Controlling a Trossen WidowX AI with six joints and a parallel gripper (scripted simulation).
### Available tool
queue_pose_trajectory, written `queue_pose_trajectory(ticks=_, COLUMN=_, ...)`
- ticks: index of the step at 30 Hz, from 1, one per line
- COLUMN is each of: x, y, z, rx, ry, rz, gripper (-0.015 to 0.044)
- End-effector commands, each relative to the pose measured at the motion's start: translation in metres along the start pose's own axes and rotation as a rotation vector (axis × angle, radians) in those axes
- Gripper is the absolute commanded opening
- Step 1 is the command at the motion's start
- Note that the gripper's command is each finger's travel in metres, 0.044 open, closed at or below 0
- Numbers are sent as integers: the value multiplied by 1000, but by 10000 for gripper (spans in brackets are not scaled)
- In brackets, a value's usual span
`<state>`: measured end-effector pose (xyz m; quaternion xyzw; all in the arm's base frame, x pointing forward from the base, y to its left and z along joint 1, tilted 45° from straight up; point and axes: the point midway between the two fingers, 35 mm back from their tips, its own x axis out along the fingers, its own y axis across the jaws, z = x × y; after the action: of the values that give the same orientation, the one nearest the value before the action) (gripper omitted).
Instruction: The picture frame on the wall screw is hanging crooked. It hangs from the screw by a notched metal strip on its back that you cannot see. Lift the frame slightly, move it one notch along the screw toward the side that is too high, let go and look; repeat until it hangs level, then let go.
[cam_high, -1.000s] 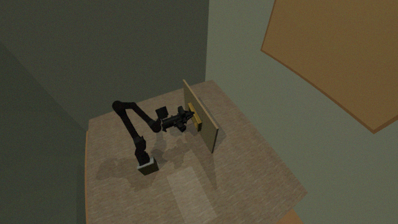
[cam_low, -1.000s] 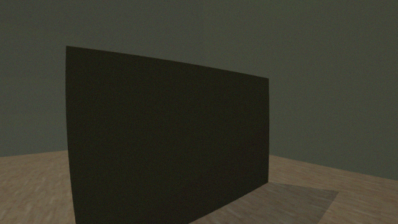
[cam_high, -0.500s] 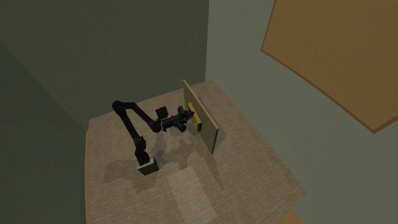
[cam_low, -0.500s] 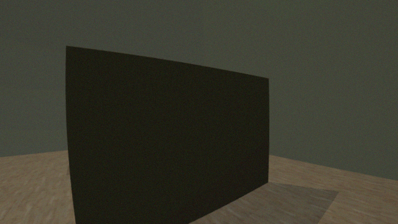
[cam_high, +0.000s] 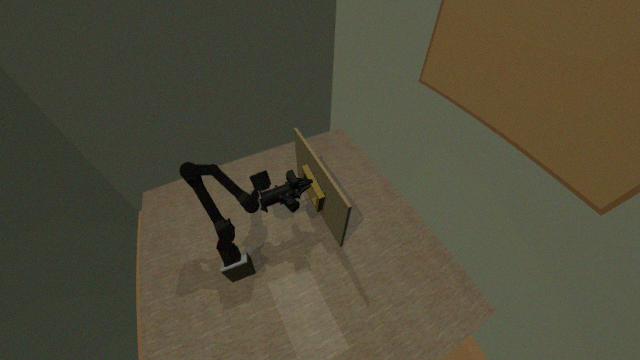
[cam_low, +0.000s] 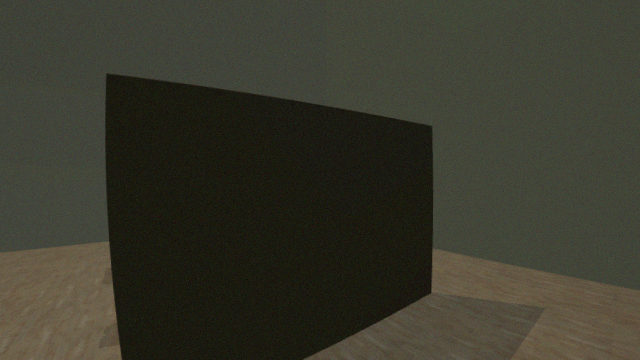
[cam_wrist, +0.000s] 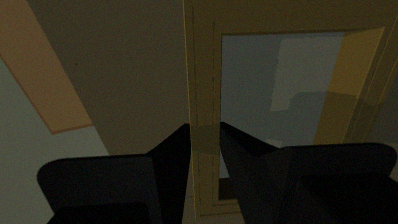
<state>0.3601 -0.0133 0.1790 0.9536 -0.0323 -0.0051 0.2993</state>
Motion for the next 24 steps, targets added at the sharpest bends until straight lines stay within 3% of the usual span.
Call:
queue_pose_trajectory(ticks=1, x=0, y=5, z=0, rx=6, ry=-1, rz=11, gripper=0)
queue_pose_trajectory(ticks=24, x=0, y=9, z=0, rx=6, ry=-1, rz=11, gripper=0)
